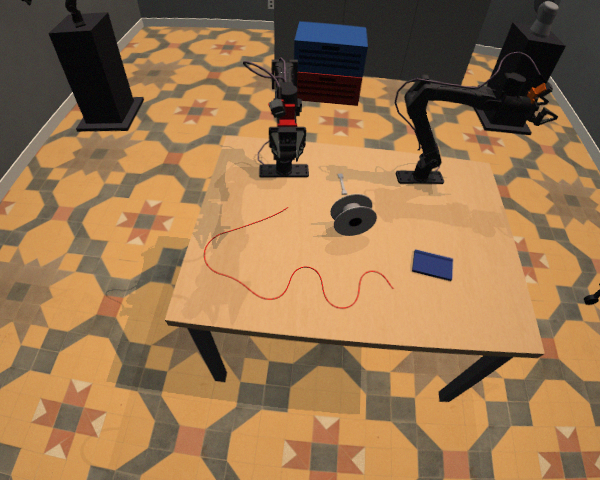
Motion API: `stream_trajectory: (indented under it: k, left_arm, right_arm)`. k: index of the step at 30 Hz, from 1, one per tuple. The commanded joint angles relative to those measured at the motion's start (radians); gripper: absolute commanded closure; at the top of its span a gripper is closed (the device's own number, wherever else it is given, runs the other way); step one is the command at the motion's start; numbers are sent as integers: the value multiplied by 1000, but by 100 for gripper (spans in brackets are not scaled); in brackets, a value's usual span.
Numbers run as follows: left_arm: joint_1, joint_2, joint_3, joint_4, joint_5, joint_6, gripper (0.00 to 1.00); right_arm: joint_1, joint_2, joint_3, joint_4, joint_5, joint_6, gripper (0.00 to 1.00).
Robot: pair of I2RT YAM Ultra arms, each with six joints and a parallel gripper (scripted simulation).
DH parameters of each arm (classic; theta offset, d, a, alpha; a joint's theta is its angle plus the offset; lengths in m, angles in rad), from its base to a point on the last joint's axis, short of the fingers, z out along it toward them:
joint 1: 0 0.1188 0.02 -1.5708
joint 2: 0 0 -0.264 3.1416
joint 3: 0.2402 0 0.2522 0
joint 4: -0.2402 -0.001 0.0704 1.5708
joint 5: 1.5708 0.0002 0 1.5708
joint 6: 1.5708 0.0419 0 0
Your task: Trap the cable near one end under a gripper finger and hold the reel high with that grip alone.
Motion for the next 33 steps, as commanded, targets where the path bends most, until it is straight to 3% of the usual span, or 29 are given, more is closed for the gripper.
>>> stream_trajectory:
  k: [1, 2, 12, 24, 33]
  left_arm:
    - [11, 4, -15, -12, 6, -10, 0]
    - [11, 4, -15, -12, 6, -10, 0]
    - [11, 4, -15, -12, 6, -10, 0]
    - [11, 4, -15, -12, 6, -10, 0]
    - [11, 4, -15, -12, 6, -10, 0]
  right_arm:
    - [-9, -3, 0, 16, 3, -13, 64]
    - [-9, -3, 0, 16, 3, -13, 70]
    - [-97, -7, -1, 13, 9, -13, 70]
    - [-423, -5, -1, 14, -4, -13, 70]
    - [-442, -1, 1, 13, -4, -12, 70]
